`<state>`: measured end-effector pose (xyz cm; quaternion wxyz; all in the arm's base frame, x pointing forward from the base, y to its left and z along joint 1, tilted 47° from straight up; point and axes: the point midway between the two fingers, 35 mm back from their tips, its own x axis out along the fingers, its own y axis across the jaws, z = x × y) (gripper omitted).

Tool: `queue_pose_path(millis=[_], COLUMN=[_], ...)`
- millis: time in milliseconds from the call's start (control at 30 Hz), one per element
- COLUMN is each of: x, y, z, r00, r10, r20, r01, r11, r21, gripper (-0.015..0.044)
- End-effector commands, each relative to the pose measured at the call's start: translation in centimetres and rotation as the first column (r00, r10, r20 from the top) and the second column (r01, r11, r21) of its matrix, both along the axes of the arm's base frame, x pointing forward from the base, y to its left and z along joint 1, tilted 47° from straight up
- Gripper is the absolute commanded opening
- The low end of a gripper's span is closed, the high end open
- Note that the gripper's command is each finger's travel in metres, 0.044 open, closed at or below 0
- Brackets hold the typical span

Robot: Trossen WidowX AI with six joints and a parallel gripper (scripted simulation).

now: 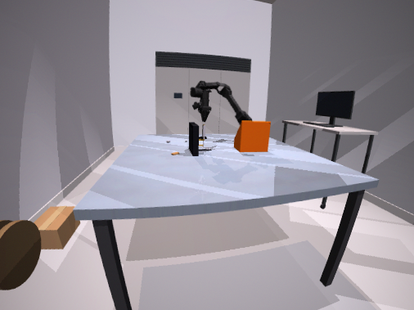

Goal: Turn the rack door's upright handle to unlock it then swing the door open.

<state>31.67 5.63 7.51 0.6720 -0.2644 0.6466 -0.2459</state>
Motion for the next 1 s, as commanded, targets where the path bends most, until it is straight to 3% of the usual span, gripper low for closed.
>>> queue_pose_path(millis=[0, 967], x=[-0.1, 0.2], y=[0.2, -2.6], z=[-0.1, -2.9], r00=[0.999, 0.999], r10=[0.013, 0.014], r20=[-0.041, -0.043], r01=[-0.016, -0.017], r11=[0.997, 0.997], r21=[-0.070, -0.073], gripper=[0.0287, 0.0287])
